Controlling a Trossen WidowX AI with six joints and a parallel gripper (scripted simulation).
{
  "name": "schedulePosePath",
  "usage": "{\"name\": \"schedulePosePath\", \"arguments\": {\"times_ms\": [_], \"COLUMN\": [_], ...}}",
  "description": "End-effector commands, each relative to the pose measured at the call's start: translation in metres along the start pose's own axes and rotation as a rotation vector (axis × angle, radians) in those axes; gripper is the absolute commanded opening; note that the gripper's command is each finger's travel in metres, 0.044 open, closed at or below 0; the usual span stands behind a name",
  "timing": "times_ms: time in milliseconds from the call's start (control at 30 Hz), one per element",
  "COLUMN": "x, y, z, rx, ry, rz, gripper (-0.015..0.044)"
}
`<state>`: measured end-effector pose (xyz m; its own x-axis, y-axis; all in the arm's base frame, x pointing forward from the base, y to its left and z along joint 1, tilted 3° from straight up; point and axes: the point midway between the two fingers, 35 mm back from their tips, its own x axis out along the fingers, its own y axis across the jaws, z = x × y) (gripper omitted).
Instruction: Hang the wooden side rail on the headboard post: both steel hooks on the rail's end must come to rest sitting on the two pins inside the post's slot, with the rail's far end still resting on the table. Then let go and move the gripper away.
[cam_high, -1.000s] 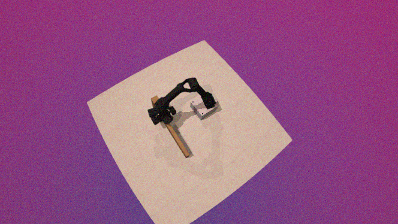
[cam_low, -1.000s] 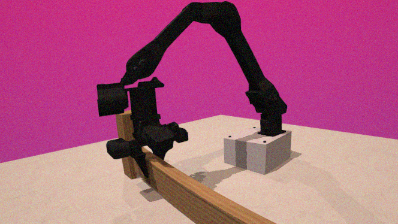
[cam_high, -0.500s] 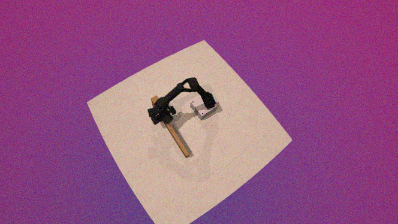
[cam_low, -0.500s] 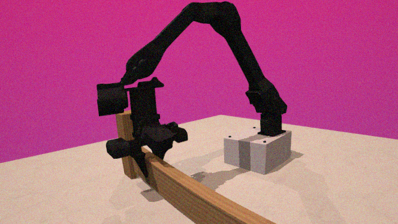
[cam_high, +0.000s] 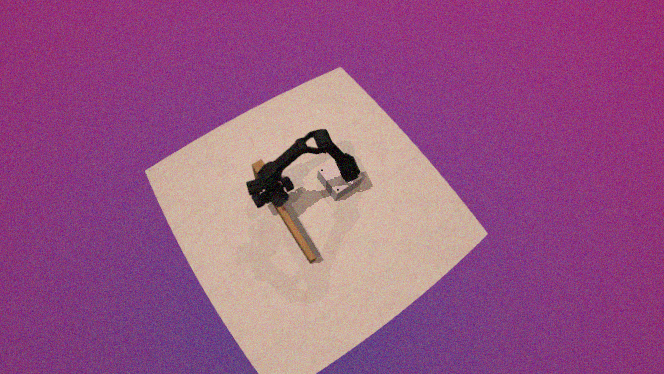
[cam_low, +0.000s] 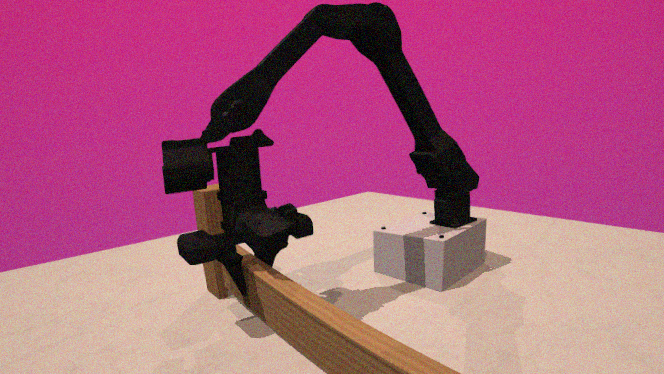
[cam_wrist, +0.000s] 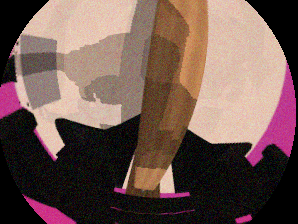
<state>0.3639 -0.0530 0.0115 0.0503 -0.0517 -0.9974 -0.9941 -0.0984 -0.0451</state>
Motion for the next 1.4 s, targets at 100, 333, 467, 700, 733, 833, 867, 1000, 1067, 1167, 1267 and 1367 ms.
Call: {"name": "schedulePosePath", "arguments": {"times_ms": [100, 333, 467, 700, 733, 833, 867, 1000, 1067, 1167, 1267, 1367], "x": [-0.0021, -0.0030, -0.0032, -0.0030, -0.0029, -0.0025, -0.0024, -0.0019, -0.0017, -0.0014, -0.0011, -0.0007], "y": [-0.0017, -0.0025, -0.0030, -0.0032, -0.0031, -0.0027, -0.0026, -0.0022, -0.0021, -0.0019, -0.0016, -0.0012], "z": [-0.0015, -0.0023, -0.0027, -0.0035, -0.0036, -0.0040, -0.0041, -0.0046, -0.0048, -0.0051, -0.0055, -0.0059], "rx": [-0.003, -0.003, -0.003, -0.003, -0.003, -0.003, -0.003, -0.003, -0.003, -0.003, -0.003, -0.003], "ry": [0.003, 0.003, 0.003, 0.003, 0.003, 0.003, 0.003, 0.003, 0.003, 0.003, 0.003, 0.003], "rz": [-0.004, -0.004, -0.004, -0.004, -0.004, -0.004, -0.004, -0.004, -0.004, -0.004, -0.004, -0.004], "gripper": [0.0000, 0.0000, 0.0000, 0.0000, 0.0000, 0.0000, 0.0000, 0.0000, 0.0000, 0.0000, 0.0000, 0.0000]}}
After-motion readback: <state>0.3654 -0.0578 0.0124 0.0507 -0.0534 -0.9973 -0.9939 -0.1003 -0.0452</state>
